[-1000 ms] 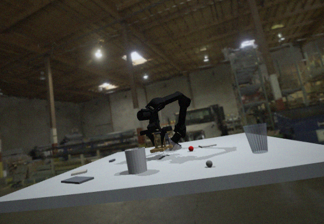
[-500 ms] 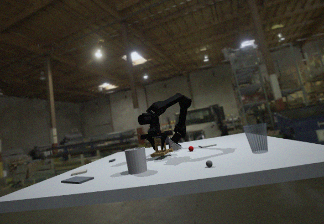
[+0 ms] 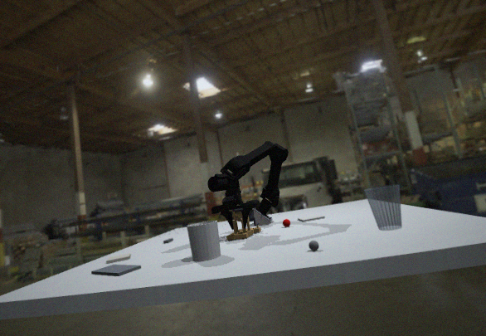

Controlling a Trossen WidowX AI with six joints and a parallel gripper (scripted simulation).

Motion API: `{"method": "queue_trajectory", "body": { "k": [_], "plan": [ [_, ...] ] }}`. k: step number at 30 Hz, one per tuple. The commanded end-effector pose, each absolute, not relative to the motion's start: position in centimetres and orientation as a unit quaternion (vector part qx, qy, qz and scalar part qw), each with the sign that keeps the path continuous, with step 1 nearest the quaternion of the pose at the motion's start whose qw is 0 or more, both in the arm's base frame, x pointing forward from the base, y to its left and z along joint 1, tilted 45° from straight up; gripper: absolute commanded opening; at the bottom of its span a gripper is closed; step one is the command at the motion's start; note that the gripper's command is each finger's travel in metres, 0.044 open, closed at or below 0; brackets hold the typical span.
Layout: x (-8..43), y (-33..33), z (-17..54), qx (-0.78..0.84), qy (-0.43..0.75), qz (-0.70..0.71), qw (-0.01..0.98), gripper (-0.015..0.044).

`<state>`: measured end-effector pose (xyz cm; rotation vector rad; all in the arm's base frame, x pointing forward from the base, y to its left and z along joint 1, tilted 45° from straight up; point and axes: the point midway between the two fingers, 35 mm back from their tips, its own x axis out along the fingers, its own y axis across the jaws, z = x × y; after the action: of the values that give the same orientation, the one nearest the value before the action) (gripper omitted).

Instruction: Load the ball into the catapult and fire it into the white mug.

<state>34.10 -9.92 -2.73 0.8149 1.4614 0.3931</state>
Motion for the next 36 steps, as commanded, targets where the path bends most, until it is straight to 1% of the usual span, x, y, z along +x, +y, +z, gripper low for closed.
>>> {"method": "queue_trajectory", "body": {
  "k": [1,14,18,22,24,26,33,36],
  "plan": [
    [34.1,-10.0,-2.7,0.359,0.643,0.174,0.654,0.0],
    [34.1,-10.0,-2.7,0.359,0.643,0.174,0.654,0.0341],
    [34.1,-12.6,-0.3,0.358,0.644,0.172,0.654,0.044],
    [33.2,-16.3,3.7,0.358,0.645,0.172,0.653,0.044],
    [32.9,-16.9,4.4,0.358,0.645,0.172,0.653,0.044],
    [33.3,-16.2,3.5,0.36,0.641,0.169,0.656,0.044],
    [32.8,-16.5,3.9,0.362,0.643,0.17,0.653,0.044],
    [33.2,-14.6,1.9,0.362,0.643,0.17,0.653,0.044]
  ]
}}
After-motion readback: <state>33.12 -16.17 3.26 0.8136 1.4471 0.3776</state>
